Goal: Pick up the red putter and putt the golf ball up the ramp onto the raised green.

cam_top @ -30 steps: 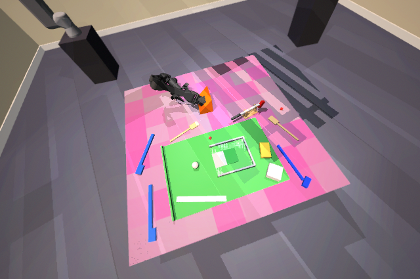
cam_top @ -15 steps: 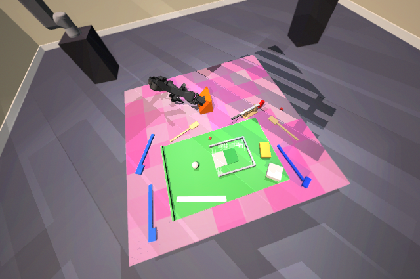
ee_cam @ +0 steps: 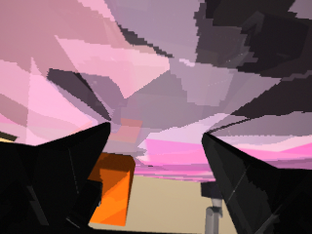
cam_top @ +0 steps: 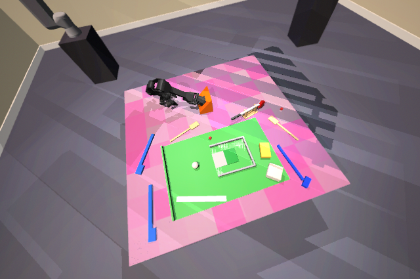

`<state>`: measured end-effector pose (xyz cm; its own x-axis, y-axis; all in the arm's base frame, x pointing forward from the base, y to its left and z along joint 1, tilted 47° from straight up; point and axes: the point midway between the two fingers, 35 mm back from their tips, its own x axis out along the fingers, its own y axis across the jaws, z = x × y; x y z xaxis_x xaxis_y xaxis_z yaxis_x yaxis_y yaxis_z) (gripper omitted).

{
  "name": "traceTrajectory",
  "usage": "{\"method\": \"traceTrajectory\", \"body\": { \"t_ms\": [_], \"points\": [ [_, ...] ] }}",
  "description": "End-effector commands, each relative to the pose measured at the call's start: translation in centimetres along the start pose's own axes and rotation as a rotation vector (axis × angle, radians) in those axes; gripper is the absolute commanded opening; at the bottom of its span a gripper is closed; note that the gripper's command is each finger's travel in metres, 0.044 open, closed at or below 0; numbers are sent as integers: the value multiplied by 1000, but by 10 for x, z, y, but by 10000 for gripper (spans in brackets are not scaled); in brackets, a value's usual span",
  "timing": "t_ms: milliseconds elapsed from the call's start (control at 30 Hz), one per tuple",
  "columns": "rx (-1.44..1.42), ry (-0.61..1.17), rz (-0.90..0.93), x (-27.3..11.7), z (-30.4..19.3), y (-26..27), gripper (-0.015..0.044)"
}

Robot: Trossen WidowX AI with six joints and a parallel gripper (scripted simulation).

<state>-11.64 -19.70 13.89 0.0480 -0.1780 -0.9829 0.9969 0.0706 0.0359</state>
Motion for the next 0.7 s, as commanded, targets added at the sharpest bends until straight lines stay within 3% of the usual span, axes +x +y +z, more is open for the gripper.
{"method": "traceTrajectory", "body": {
  "t_ms": [0, 367, 667],
  "points": [
    [-173, -144, -100, -31, 33, 15, 440],
    [-453, -393, -181, -83, 93, 67, 440],
    [-664, -599, -119, -111, 134, 154, 440]
  ]
}}
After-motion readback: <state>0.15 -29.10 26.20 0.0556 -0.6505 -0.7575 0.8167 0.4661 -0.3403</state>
